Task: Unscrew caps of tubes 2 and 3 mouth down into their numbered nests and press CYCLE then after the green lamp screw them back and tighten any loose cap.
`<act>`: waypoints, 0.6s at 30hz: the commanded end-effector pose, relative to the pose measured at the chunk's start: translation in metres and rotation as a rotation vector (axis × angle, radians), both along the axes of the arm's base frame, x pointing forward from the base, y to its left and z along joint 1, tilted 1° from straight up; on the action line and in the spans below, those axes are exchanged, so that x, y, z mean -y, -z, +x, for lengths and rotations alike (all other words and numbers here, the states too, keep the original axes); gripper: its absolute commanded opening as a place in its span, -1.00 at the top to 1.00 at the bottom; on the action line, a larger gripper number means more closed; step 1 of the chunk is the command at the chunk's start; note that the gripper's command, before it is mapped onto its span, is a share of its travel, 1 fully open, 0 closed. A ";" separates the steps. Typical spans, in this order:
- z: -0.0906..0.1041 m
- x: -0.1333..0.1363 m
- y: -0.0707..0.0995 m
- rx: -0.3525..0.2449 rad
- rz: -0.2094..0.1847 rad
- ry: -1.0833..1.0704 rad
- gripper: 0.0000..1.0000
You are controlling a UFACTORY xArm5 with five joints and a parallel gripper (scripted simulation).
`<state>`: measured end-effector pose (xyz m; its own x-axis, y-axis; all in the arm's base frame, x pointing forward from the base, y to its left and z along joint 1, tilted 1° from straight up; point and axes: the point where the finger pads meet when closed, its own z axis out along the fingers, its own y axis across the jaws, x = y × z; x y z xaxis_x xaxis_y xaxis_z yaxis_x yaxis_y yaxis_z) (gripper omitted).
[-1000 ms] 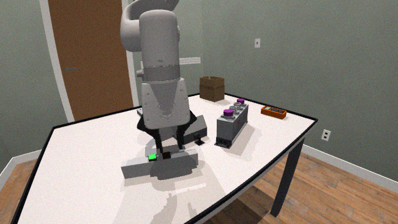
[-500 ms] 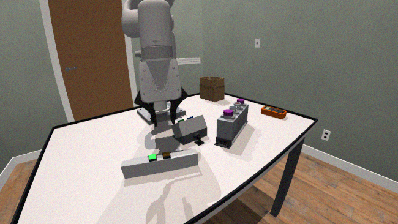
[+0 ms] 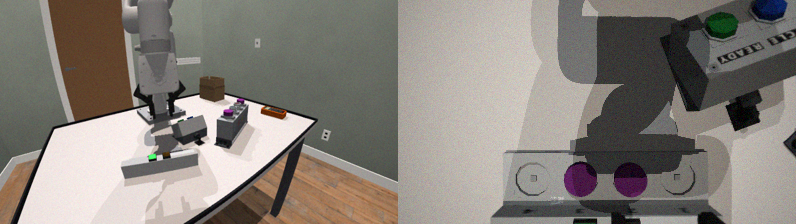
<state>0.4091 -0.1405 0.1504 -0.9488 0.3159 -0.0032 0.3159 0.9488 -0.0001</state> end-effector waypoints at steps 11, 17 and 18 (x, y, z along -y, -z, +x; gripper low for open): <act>0.001 0.001 0.063 0.002 -0.010 0.000 0.08; 0.001 0.001 0.083 0.002 -0.010 0.000 0.08; 0.001 0.001 0.088 0.002 -0.010 0.000 0.08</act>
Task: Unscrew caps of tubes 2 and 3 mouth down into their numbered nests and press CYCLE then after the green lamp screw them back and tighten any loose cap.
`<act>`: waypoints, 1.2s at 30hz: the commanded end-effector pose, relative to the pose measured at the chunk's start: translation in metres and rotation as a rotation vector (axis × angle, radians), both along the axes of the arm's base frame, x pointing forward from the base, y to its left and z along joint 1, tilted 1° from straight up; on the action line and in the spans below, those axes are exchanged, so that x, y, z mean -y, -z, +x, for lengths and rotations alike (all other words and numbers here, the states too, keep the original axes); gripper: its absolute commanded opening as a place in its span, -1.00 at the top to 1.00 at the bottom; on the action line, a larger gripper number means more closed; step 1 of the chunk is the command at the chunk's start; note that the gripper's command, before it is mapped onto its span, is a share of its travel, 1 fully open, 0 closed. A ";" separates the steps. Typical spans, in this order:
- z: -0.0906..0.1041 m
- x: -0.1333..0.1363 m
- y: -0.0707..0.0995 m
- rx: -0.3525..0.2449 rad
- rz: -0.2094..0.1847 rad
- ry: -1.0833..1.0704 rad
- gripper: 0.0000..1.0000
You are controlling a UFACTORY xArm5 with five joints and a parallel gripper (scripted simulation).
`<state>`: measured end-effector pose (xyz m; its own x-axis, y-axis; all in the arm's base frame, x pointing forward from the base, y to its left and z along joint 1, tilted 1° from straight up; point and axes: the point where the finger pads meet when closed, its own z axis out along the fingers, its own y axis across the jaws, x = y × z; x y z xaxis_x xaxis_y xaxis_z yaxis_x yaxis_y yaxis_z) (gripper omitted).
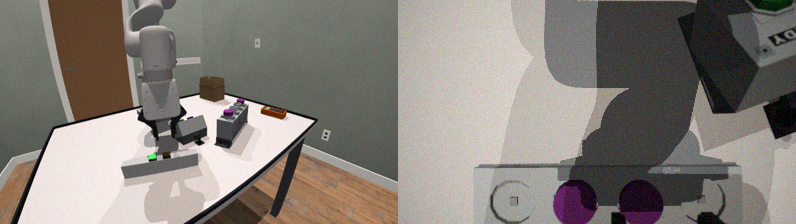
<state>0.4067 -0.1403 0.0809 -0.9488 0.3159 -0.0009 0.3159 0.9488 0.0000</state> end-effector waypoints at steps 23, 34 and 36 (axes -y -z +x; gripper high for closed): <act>0.004 0.002 0.060 0.004 -0.010 0.000 0.08; 0.004 0.002 0.064 0.004 -0.010 0.000 0.08; 0.004 0.002 0.065 0.004 -0.010 0.000 0.08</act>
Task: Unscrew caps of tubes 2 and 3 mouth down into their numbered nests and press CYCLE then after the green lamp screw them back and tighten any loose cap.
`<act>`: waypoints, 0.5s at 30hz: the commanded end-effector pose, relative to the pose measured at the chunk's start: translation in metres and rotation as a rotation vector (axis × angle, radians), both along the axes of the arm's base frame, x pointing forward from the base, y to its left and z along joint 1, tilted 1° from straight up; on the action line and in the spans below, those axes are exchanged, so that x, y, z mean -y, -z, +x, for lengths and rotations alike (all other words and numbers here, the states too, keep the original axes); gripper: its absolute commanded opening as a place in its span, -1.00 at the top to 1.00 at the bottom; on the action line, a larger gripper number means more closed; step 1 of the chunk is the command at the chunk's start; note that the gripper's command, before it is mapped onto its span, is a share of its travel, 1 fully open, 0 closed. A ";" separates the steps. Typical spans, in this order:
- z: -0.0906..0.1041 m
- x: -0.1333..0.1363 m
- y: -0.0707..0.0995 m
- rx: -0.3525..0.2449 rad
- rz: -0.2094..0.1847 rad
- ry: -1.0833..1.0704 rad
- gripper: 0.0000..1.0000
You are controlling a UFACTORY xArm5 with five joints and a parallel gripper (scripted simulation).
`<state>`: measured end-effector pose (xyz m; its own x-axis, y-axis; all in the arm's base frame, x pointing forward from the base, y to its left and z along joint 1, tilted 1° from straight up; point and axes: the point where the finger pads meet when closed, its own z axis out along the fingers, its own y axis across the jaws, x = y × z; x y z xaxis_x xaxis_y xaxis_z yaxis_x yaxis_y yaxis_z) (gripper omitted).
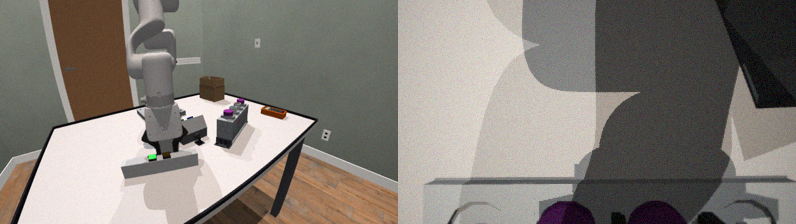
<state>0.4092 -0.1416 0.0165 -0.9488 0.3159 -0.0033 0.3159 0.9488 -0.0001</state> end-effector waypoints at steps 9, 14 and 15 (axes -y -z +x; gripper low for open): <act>0.001 0.000 0.004 0.001 -0.009 0.000 0.08; 0.001 0.000 0.004 0.001 -0.009 0.000 0.08; 0.001 0.000 0.004 0.001 -0.009 0.000 1.00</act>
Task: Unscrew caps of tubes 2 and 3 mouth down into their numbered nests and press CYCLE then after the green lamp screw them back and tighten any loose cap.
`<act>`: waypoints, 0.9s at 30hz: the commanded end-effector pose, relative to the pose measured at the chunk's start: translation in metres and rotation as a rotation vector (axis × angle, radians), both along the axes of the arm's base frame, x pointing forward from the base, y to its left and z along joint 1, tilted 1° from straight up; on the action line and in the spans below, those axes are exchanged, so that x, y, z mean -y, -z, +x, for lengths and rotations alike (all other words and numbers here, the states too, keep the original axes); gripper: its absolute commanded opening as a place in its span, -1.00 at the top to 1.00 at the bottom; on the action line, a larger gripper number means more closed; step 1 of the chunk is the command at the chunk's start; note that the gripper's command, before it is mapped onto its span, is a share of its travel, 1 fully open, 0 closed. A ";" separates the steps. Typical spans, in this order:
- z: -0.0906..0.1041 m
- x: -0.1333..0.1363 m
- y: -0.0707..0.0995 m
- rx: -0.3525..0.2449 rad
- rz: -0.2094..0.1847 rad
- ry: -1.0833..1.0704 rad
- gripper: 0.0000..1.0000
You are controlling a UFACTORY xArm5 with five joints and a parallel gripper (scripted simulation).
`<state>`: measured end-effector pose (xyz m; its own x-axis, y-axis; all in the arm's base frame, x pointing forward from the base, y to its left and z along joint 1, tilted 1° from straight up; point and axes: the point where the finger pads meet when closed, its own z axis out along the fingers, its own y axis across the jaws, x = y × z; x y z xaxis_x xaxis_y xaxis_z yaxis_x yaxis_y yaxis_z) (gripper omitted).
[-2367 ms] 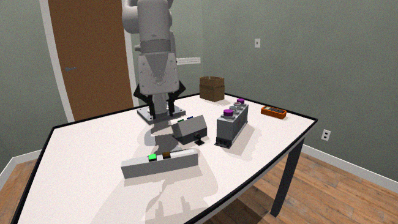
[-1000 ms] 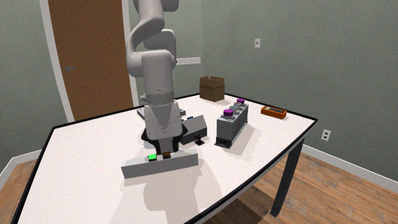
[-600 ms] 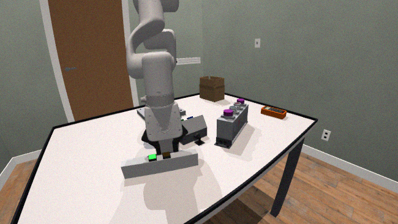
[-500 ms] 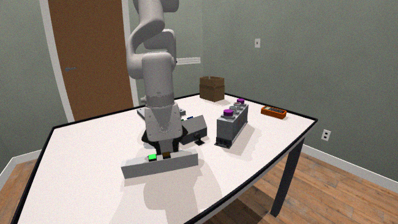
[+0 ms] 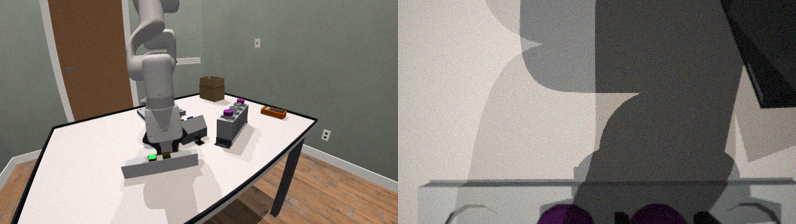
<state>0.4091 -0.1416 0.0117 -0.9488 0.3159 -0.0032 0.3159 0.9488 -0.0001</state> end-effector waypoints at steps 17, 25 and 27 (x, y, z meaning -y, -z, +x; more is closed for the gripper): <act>0.002 0.000 -0.016 0.002 -0.010 0.000 1.00; 0.001 0.000 -0.056 0.002 -0.010 0.000 1.00; 0.001 0.000 -0.066 0.002 -0.010 0.000 1.00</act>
